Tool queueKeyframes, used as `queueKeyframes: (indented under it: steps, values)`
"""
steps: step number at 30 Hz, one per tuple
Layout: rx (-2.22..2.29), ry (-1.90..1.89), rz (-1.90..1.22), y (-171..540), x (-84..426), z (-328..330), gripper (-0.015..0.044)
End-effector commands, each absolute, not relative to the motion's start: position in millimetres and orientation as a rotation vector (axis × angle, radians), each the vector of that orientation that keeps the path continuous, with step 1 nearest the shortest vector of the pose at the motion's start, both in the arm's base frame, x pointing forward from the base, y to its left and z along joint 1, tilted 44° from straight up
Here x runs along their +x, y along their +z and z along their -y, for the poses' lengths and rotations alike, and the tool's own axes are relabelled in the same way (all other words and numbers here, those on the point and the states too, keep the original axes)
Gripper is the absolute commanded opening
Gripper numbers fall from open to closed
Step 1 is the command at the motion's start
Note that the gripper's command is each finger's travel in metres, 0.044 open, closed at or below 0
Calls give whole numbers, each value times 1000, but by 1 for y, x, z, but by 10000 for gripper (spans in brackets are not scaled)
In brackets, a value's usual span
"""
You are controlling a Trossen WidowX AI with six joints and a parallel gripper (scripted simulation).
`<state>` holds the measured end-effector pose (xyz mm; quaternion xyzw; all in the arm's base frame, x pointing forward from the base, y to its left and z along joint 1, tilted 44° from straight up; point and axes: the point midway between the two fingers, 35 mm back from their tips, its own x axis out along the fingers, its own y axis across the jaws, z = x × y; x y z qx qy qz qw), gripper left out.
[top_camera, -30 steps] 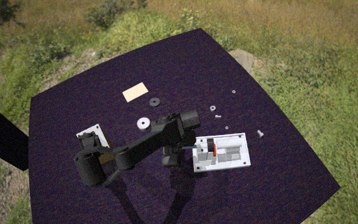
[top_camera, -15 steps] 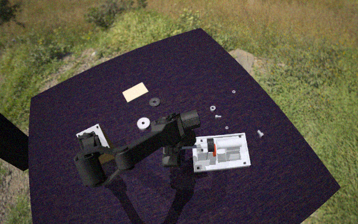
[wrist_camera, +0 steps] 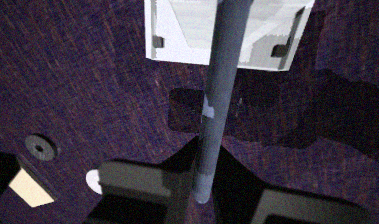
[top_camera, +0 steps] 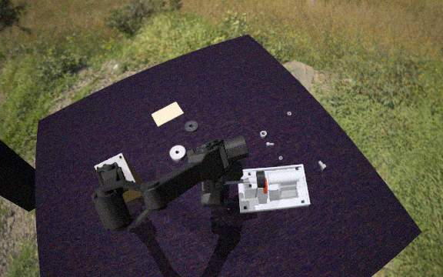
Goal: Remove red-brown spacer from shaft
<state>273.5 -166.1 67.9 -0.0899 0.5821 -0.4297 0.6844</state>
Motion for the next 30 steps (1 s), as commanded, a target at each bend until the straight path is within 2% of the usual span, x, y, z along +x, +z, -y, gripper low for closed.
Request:
queueKeyframes:
  steps: [1, 30]
  values:
    - [-198, -966, -1298, 69, 277, 167, 0]
    - [-198, -966, -1297, 73, 286, 171, 0]
